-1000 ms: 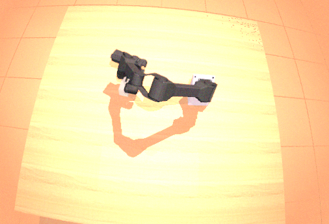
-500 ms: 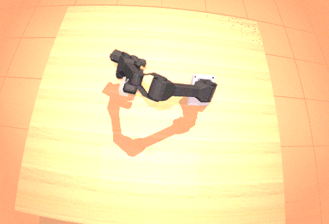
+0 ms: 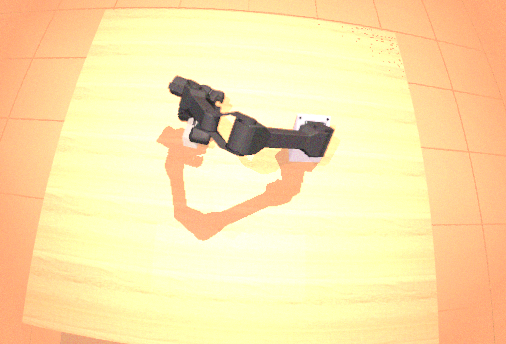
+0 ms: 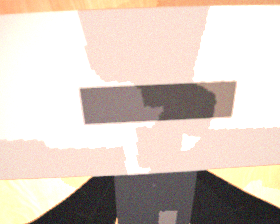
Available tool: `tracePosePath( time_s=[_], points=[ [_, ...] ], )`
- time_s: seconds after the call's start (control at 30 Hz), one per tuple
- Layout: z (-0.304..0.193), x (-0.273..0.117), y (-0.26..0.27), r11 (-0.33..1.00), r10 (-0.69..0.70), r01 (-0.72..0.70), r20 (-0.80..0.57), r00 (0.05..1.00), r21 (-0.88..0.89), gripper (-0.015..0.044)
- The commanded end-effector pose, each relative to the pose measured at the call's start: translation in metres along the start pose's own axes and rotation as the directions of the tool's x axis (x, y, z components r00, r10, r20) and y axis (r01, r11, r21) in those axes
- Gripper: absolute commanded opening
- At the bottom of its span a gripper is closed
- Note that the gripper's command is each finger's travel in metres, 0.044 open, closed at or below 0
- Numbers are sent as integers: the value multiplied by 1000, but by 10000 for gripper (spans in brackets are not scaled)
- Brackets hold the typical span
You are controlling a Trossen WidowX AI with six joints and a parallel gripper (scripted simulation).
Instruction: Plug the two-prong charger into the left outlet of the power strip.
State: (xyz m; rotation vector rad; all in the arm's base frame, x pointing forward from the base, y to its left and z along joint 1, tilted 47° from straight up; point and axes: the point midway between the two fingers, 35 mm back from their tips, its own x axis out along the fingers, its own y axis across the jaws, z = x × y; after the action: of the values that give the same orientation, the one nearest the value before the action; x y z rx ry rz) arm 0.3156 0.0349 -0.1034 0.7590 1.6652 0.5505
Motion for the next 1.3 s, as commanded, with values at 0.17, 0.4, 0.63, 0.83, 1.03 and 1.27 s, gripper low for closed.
tracePosePath(
  time_s=[0.17, 0.4, 0.63, 0.83, 1.03, 1.27],
  points=[
    [10, -1, 2, 1000, -4, 4, 28, 1000, -30, 0],
    [9, -1, 2, 1000, -4, 4, 28, 1000, -30, 0],
    [8, -1, 2, 1000, -4, 4, 28, 1000, -30, 0],
    [7, -2, 2, 1000, -4, 5, 28, 1000, -30, 0],
    [7, -3, 2, 1000, -4, 5, 28, 1000, -30, 0],
    [7, -4, 2, 1000, -4, 5, 28, 1000, -30, 0]
  ],
)
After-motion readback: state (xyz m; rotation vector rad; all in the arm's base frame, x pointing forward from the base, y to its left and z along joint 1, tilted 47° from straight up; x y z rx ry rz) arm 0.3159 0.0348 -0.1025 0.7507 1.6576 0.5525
